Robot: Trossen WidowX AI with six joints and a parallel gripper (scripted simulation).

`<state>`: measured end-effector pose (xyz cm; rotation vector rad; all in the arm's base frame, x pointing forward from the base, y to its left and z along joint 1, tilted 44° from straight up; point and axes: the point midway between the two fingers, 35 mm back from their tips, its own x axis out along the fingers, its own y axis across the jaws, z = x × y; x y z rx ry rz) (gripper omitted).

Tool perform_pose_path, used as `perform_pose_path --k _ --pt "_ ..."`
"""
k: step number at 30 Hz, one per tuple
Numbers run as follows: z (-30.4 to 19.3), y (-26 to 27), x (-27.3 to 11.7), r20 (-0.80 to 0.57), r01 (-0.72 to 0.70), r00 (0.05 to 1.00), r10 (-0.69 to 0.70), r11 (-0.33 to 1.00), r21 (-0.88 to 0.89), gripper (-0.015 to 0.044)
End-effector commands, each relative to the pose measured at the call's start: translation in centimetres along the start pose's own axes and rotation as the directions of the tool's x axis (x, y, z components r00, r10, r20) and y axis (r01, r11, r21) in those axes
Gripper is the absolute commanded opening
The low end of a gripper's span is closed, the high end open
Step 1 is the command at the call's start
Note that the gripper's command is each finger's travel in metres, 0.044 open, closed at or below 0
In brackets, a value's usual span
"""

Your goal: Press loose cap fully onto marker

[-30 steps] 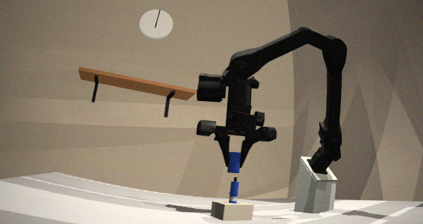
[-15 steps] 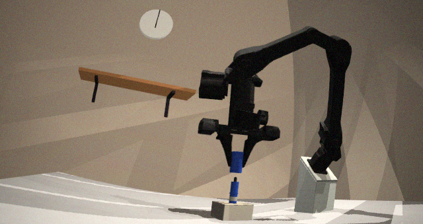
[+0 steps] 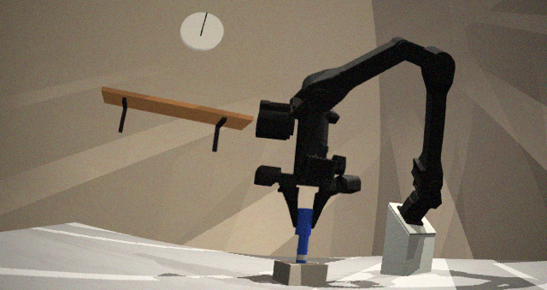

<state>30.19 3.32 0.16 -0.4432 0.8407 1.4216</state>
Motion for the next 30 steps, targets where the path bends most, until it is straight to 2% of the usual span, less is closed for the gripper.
perform_pose_path --k 1,14,28,30 --pt "-0.1 0.1 0.8 0.004 -0.007 1.0 0.007 1.0 0.008 0.0" --pt "0.0 0.2 2.8 0.006 -0.008 1.0 0.008 1.0 0.007 0.0" --pt "0.0 0.3 2.9 0.006 -0.008 1.0 0.008 1.0 0.007 0.0" --pt "0.0 0.3 2.9 0.003 -0.007 1.0 0.007 1.0 0.003 0.0053"
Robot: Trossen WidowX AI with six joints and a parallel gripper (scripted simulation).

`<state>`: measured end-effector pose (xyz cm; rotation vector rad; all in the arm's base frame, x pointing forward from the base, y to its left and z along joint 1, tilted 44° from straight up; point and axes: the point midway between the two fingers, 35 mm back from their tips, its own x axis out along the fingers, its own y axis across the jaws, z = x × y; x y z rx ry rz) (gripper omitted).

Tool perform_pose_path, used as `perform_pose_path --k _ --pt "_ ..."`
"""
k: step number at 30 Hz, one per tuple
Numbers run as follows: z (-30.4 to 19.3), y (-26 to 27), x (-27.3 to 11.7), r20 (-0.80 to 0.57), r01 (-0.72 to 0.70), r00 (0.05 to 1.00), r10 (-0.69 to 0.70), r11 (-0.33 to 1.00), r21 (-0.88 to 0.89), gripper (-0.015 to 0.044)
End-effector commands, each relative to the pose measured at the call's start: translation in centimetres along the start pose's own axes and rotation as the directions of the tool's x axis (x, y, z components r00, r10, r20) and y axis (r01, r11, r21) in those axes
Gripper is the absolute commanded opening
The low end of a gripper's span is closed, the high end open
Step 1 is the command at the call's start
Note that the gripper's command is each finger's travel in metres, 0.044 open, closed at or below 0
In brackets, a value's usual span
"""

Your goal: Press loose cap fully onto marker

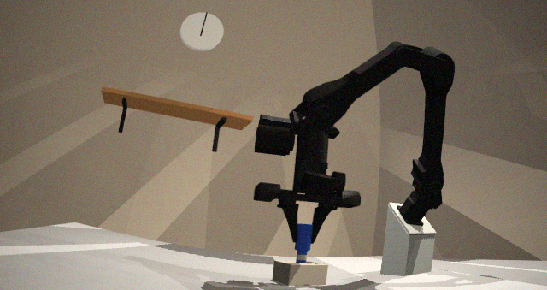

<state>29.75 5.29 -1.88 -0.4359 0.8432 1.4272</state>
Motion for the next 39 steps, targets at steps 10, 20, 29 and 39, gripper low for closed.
perform_pose_path --k 10,20,29,39 --pt "0.0 0.0 0.0 0.0 0.0 1.0 0.0 1.0 0.0 0.0315" --pt "-0.1 -0.2 -6.3 -0.004 0.001 1.0 -0.001 1.0 0.001 0.044" --pt "-0.1 0.0 -7.4 -0.003 0.001 1.0 -0.001 0.973 0.232 0.0335" --pt "-0.1 0.0 -6.7 0.0 0.0 1.0 0.0 0.374 0.928 0.0072"
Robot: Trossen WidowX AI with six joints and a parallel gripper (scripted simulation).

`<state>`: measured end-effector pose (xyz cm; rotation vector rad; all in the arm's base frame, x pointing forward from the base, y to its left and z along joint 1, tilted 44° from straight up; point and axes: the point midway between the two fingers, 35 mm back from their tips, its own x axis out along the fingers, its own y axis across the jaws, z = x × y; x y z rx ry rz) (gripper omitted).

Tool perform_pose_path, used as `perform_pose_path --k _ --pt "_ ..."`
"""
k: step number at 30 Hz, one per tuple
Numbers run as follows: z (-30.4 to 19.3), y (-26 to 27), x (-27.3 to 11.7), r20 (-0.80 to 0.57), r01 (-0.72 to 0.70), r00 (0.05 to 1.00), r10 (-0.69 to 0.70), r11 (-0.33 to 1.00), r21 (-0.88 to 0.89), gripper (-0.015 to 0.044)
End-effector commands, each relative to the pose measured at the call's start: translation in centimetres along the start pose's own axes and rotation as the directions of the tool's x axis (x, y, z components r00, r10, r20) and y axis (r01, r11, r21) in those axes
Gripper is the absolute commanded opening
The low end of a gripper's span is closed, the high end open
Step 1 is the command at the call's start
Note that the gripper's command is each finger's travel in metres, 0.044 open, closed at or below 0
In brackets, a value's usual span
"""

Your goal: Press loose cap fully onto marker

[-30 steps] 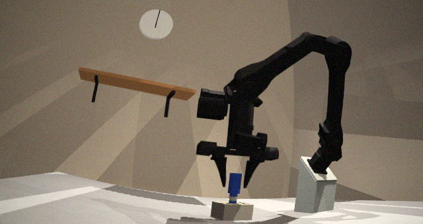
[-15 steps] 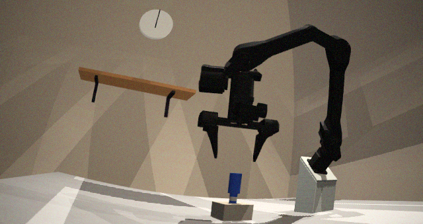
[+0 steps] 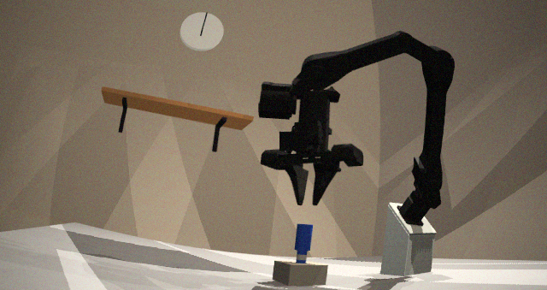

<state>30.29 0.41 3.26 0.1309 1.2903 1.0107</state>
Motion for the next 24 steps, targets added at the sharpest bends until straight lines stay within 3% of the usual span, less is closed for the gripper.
perform_pose_path --k 1,3,24 --pt "-0.1 -0.1 0.5 0.0 -0.002 1.0 0.003 0.867 0.498 0.0046" --pt "-0.1 -0.1 0.5 0.0 -0.002 1.0 0.003 0.835 0.55 0.0" --pt "-0.1 0.0 1.9 0.0 -0.003 1.0 0.003 0.835 0.55 0.0"
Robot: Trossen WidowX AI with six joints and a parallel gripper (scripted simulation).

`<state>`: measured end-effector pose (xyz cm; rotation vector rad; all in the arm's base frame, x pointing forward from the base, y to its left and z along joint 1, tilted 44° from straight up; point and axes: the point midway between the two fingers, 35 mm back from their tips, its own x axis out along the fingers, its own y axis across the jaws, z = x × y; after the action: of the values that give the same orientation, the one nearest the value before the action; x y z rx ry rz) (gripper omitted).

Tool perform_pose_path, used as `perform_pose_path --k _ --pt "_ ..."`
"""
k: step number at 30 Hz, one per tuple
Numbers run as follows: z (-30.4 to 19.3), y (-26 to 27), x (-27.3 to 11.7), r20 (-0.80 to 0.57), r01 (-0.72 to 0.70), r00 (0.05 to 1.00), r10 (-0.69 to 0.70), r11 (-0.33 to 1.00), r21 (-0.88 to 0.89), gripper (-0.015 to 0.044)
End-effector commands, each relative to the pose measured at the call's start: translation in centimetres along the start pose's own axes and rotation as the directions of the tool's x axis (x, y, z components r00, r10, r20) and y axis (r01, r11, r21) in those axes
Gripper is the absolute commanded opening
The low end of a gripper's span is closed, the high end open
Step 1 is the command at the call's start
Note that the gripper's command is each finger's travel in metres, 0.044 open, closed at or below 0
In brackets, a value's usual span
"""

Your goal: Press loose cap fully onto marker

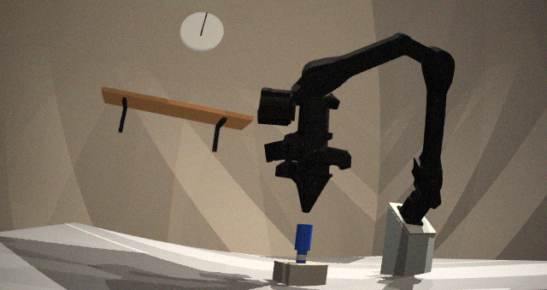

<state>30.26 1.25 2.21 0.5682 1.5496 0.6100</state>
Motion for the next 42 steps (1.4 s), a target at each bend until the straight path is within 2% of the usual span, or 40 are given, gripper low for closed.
perform_pose_path --k 1,18,26,28,33,37,42 --pt "-0.1 0.0 0.7 -0.004 -0.005 1.0 0.005 1.0 0.006 0.0" --pt "-0.1 0.1 3.2 -0.004 -0.007 1.0 0.007 1.0 0.006 0.0" --pt "0.1 0.1 2.7 0.006 0.0 1.0 0.0 1.0 -0.002 0.0" --pt "0.3 0.0 1.8 0.006 0.002 1.0 -0.002 1.0 -0.002 0.0" --pt "0.3 -0.1 -5.3 0.005 0.004 1.0 -0.004 1.0 0.0 0.0" --pt "0.2 -0.1 -6.2 0.004 0.003 1.0 -0.003 1.0 0.001 0.0" --pt "0.2 -0.1 -6.2 0.004 0.003 1.0 -0.003 1.0 0.001 0.0131"
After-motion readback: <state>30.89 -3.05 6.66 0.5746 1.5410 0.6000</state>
